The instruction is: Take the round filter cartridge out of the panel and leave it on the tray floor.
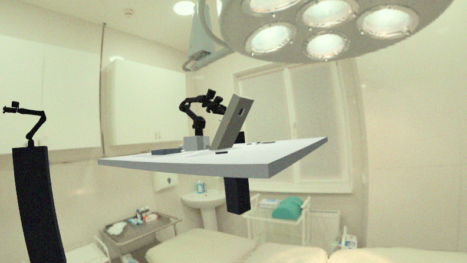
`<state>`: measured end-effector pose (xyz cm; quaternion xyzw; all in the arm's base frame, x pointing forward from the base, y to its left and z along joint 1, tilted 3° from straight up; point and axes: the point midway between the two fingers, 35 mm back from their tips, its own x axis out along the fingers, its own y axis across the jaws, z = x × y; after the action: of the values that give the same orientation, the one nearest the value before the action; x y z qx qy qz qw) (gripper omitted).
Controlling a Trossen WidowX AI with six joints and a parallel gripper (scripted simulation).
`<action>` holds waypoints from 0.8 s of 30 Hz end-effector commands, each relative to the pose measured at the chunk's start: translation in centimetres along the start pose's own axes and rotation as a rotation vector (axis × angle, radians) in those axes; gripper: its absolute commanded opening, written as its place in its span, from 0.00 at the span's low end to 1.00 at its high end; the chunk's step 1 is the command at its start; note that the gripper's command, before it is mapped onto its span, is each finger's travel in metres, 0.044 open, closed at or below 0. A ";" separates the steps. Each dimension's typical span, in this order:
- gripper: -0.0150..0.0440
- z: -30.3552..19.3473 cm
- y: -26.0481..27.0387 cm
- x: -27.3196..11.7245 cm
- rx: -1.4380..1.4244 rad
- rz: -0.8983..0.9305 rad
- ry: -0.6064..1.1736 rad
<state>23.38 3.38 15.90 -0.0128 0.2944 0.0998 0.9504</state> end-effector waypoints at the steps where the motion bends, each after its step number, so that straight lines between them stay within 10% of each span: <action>1: 0.45 -0.5 0.1 0.1 -0.007 0.004 -0.012; 13: 0.45 7.3 -0.1 -1.0 -0.007 0.004 -0.016; 24: 0.94 12.8 -0.3 -5.7 -0.006 0.001 -0.029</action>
<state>26.27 3.21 28.32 -0.0129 0.2752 0.0992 0.9562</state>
